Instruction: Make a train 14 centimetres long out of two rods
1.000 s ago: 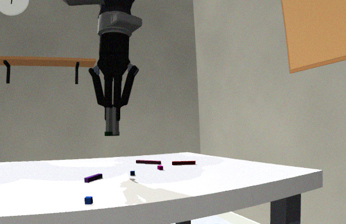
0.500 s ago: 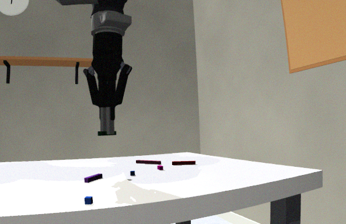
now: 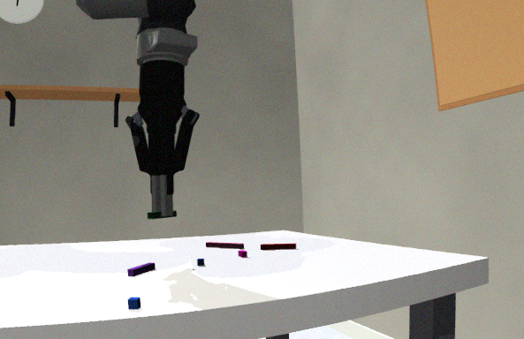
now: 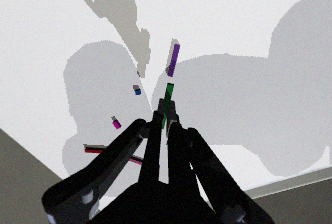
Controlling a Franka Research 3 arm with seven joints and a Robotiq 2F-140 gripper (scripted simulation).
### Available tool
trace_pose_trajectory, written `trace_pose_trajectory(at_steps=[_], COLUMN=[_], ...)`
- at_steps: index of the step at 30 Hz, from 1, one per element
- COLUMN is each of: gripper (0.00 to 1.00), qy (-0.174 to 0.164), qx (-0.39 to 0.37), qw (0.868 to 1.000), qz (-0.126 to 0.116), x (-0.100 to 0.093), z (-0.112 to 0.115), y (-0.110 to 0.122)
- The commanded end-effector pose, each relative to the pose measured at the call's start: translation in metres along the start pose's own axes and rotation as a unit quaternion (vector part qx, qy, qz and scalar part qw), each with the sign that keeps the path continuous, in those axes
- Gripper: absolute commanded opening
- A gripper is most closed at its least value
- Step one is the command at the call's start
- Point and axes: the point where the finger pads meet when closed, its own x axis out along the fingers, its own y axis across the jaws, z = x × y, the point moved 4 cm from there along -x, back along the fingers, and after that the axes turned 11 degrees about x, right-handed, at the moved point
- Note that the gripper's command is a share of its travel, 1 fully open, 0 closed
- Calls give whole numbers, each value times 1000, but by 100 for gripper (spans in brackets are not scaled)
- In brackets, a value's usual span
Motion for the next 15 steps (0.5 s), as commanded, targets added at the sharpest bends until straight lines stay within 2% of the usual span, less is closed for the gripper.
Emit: trace_pose_trajectory(at_steps=[1, 5, 7, 15], gripper=[12, 12, 12, 12], qy=[-5, -5, -5, -5], qx=[11, 11, 11, 11], qw=[1000, 1000, 1000, 1000], qz=[-1, -1, -1, -1], x=[15, 33, 33, 60], z=[3, 3, 3, 3], y=[0, 0, 0, 0])
